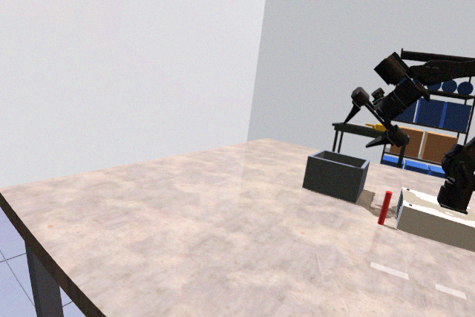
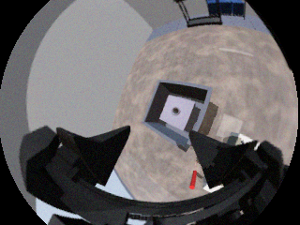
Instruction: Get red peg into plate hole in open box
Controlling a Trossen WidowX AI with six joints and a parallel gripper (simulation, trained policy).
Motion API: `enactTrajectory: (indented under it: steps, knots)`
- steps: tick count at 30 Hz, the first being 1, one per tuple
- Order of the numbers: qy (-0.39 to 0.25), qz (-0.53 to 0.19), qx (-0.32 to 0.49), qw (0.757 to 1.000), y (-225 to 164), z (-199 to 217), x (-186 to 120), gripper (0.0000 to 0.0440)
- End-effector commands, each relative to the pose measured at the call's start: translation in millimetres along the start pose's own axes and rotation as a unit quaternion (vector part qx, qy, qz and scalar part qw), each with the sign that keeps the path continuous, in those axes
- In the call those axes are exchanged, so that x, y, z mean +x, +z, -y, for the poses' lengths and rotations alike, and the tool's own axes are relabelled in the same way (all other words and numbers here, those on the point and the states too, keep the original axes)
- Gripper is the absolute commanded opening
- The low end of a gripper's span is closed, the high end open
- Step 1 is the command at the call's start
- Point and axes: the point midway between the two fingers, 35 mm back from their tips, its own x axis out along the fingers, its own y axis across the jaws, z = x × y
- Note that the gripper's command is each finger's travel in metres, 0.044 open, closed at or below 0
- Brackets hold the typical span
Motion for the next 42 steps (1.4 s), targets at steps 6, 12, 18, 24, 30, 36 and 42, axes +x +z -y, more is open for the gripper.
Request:
enactTrajectory:
  steps: [6, 12, 18, 24, 30, 36, 42]
  knots:
    - [-0.085, -0.081, -0.068, 0.991, -54, 18, -19, 0.044]
    - [-0.153, -0.114, -0.102, 0.976, -83, 41, -26, 0.044]
    - [-0.201, -0.132, -0.126, 0.963, -103, 60, -25, 0.044]
    - [-0.226, -0.142, -0.143, 0.953, -118, 73, -18, 0.044]
    - [-0.237, -0.149, -0.152, 0.948, -132, 87, -4, 0.044]
    - [-0.233, -0.157, -0.154, 0.947, -147, 102, 15, 0.044]
    - [-0.227, -0.165, -0.153, 0.948, -159, 115, 29, 0.043]
